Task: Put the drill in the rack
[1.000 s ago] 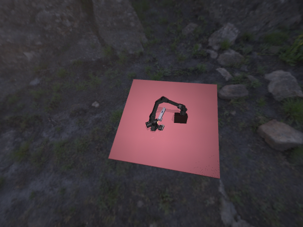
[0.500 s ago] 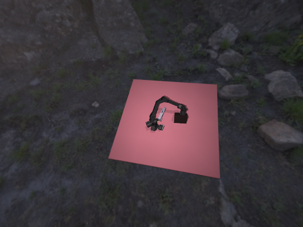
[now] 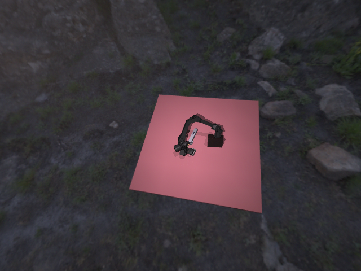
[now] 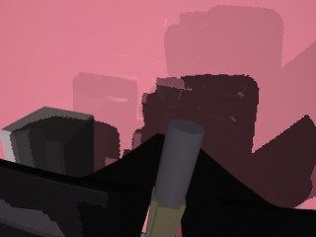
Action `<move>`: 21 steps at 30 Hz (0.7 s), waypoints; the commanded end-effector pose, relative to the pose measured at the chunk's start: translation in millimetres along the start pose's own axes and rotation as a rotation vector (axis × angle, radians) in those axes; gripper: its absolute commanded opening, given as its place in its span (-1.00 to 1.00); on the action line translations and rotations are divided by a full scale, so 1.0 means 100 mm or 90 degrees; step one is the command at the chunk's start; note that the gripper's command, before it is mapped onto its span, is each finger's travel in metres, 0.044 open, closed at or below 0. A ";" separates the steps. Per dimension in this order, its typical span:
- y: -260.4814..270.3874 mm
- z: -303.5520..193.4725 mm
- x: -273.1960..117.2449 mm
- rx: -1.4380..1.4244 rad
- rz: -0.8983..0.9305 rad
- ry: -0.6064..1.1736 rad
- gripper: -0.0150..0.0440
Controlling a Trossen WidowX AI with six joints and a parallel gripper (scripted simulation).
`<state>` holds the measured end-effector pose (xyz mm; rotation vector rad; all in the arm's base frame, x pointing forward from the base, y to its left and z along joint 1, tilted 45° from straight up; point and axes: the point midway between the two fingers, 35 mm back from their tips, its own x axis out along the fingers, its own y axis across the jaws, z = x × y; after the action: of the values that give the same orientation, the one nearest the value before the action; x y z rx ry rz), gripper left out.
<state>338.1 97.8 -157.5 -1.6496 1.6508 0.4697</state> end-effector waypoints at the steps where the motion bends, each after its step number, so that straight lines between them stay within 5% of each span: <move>1: 0.00 0.00 -0.03 0.002 0.001 -0.002 -0.49; 21: 0.01 -0.02 -0.12 0.002 0.001 -0.002 -0.49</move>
<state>335.6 103.2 -150.0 -1.6497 1.6513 0.4704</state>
